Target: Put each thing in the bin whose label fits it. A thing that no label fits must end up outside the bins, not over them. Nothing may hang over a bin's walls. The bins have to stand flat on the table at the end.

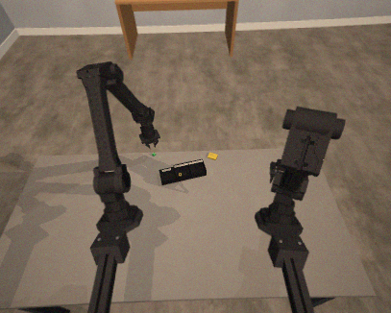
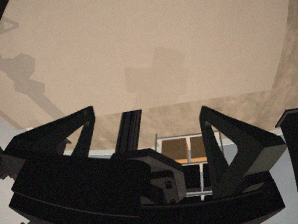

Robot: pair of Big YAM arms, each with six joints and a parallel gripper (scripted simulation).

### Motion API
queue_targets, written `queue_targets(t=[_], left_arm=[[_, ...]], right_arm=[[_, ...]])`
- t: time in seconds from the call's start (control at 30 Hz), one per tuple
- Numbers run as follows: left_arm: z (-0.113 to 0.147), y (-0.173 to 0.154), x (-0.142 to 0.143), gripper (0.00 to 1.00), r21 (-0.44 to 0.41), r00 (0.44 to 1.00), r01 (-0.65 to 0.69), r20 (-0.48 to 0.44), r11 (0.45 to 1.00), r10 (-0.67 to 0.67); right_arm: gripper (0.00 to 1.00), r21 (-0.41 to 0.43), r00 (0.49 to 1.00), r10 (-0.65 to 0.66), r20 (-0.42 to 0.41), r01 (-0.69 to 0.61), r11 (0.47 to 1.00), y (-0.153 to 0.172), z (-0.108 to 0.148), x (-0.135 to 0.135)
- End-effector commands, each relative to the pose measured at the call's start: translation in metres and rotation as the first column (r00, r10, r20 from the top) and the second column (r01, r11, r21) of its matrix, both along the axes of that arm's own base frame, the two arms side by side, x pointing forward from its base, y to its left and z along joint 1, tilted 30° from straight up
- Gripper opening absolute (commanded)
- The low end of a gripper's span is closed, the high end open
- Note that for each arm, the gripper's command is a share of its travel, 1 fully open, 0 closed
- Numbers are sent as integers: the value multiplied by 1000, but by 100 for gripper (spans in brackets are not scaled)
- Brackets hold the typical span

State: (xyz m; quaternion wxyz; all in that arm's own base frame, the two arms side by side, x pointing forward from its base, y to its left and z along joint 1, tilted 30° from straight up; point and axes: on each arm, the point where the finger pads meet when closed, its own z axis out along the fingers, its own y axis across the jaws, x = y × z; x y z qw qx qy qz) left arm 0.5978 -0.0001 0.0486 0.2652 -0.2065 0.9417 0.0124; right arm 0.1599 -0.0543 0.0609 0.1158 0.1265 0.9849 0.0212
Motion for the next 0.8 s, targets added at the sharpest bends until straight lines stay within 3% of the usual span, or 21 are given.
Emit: queue_targets(t=[0.0, 0.27, 0.4, 0.77], left_arm=[[4, -3, 10, 30, -82, 991, -132, 20, 988, 134], [5, -3, 12, 30, -163, 964, -259, 24, 952, 266], [4, -2, 11, 30, -232, 924, -369, 7, 900, 381], [4, 5, 10, 30, -234, 919, -382, 6, 894, 395]], right_arm=[[100, -7, 1000, -16, 23, 16, 1000, -3, 2, 2], [100, -7, 1000, -16, 23, 16, 1000, -3, 2, 2], [100, -7, 1000, -16, 23, 16, 1000, -3, 2, 2], [100, -7, 1000, -16, 23, 16, 1000, -3, 2, 2]])
